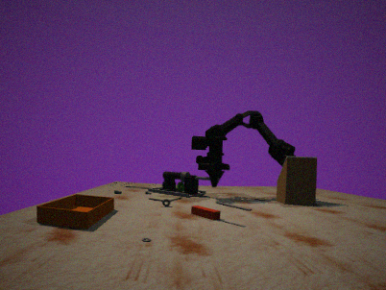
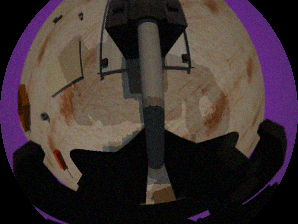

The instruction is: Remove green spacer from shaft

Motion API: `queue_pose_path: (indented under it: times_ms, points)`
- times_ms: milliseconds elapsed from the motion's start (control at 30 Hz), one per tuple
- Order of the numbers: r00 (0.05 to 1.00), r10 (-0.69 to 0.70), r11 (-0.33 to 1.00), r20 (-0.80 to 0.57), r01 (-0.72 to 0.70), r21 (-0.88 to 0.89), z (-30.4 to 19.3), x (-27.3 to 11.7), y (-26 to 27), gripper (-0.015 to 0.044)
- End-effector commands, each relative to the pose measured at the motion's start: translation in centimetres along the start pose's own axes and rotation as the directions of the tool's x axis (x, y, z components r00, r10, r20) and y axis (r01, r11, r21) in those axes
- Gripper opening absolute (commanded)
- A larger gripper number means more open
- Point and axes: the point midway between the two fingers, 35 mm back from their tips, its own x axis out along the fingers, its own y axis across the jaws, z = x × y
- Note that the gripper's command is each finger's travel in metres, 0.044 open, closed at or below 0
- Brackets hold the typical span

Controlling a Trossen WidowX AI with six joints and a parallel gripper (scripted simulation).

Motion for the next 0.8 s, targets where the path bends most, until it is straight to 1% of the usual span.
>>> queue_pose_path:
  times_ms: [0,767]
  points:
    - [1.0,0.0,1.0,-0.002,0.0,0.001,-0.21,0.01,-0.04,0.0]
    - [1.0,0.0,1.0,-0.001,0.0,0.001,-0.11,0.0,0.0,0.0]
